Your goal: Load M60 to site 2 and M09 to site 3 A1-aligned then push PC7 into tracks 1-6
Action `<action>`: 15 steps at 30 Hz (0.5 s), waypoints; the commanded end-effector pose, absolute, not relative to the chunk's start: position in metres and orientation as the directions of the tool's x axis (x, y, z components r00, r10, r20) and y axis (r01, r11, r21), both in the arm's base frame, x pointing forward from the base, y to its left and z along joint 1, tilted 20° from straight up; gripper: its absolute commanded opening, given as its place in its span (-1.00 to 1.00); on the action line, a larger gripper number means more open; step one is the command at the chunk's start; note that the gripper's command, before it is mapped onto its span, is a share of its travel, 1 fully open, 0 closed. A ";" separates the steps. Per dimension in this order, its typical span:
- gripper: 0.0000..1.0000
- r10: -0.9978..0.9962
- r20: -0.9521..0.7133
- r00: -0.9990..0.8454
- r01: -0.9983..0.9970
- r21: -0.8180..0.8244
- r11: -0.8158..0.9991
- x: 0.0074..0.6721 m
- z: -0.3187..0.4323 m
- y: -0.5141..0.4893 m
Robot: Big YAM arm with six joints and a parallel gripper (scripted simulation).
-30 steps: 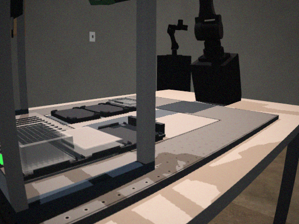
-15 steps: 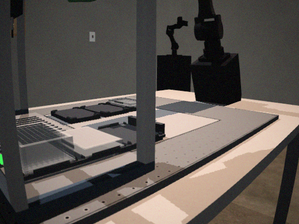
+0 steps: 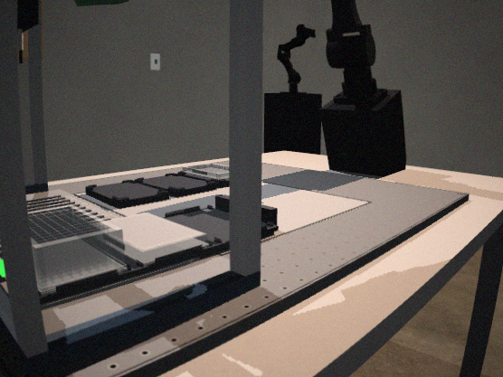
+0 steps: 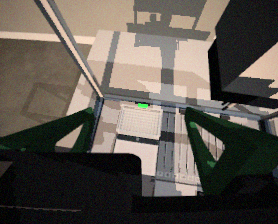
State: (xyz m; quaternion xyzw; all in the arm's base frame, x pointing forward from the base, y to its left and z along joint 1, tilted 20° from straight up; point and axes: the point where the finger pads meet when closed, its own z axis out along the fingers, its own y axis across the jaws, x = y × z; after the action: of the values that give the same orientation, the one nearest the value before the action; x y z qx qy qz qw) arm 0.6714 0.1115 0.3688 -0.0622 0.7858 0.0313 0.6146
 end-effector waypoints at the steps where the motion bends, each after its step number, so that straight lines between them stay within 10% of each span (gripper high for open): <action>1: 1.00 -0.064 -0.979 -0.193 -0.125 -0.040 0.991 0.694 0.402 0.101; 15: 1.00 -0.055 -0.989 -0.138 -0.121 -0.038 0.992 0.700 0.445 0.097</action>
State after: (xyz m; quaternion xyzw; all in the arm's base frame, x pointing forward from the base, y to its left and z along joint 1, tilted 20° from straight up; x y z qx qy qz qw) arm 0.7041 0.1083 0.3624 -0.0627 0.7940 0.0288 0.6040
